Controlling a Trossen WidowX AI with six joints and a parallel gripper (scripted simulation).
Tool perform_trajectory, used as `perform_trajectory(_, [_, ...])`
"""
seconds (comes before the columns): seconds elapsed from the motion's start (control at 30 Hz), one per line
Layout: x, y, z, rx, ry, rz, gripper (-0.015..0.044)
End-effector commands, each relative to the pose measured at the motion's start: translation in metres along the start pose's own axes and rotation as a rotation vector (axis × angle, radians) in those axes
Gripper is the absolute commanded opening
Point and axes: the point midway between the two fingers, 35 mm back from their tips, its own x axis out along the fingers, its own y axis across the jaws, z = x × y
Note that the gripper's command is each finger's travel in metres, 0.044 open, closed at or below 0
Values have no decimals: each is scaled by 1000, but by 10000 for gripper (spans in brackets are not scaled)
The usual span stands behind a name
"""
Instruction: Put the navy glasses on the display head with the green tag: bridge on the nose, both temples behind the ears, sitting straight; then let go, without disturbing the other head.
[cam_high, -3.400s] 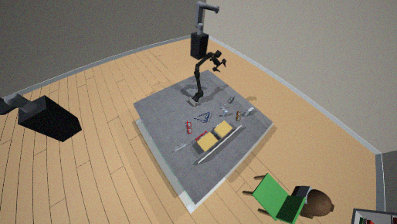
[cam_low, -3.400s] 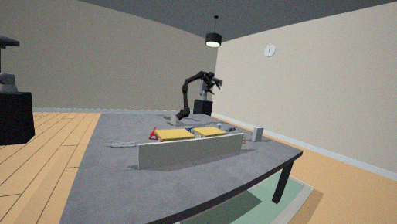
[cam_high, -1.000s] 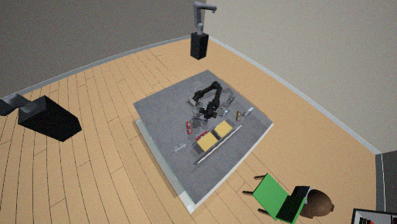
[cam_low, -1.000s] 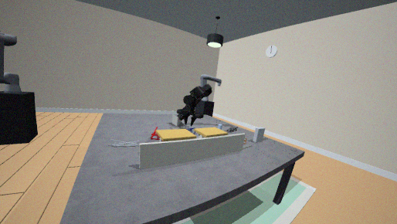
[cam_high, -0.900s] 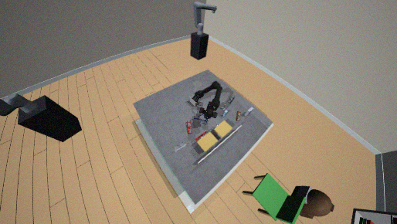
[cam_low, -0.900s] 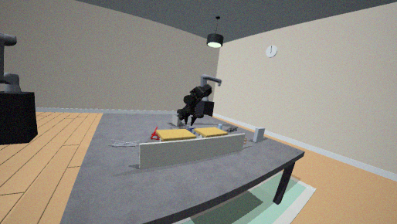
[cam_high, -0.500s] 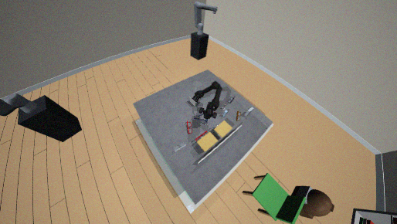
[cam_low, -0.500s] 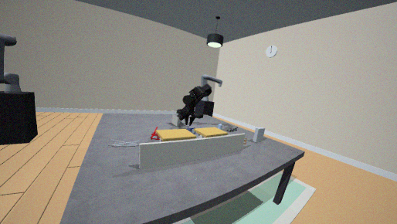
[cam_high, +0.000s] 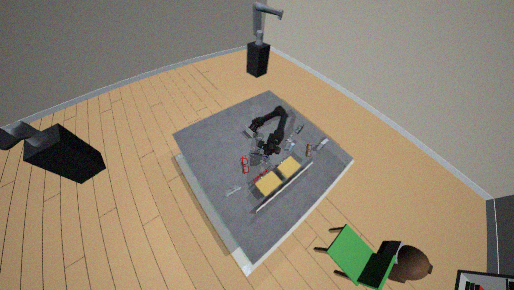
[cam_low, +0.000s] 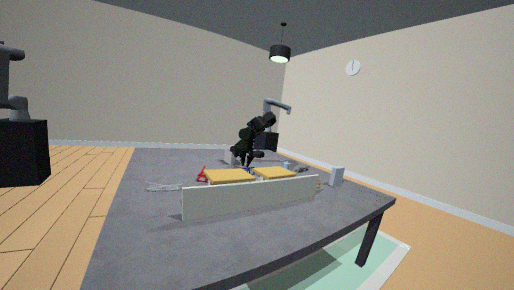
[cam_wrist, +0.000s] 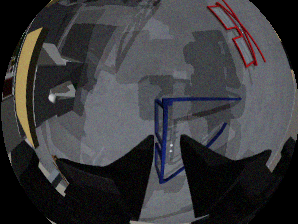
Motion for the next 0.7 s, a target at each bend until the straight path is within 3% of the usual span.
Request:
perform_trajectory(0.0, [9,1,0,3,3,1,120])
perform_trajectory(0.67, [41,5,-1,2,5,3,120])
